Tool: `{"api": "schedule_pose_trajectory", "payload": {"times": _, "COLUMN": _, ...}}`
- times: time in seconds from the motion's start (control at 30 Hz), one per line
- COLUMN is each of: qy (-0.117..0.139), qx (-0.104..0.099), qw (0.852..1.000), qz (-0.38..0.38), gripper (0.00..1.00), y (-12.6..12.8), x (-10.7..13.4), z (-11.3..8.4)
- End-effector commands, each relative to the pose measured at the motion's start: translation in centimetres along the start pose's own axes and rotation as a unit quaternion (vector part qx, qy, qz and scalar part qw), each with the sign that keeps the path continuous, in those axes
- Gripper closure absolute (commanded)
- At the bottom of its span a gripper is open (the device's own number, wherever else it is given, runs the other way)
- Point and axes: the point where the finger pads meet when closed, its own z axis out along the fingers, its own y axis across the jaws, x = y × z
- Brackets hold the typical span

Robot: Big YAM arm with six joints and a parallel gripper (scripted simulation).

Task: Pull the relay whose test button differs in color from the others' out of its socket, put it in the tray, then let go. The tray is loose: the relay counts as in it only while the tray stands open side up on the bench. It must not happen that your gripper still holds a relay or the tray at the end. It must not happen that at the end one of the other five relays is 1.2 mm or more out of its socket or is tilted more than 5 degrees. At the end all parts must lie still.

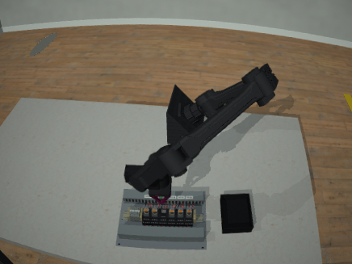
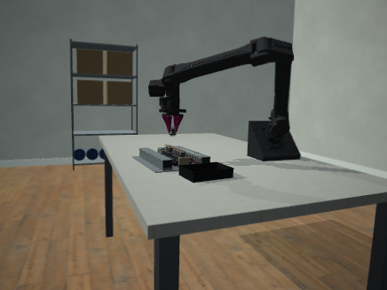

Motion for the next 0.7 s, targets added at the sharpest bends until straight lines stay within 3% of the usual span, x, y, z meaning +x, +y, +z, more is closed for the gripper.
{"api": "schedule_pose_trajectory", "payload": {"times": 0.0, "qy": -0.006, "qx": -0.006, "qw": 1.000, "qz": -0.013, "gripper": 1.00, "y": 0.9, "x": 1.9, "z": -1.0}}
{"api": "schedule_pose_trajectory", "payload": {"times": 0.67, "qy": -0.005, "qx": -0.005, "qw": 1.000, "qz": -0.010, "gripper": 1.00, "y": 0.1, "x": 7.4, "z": -0.5}}
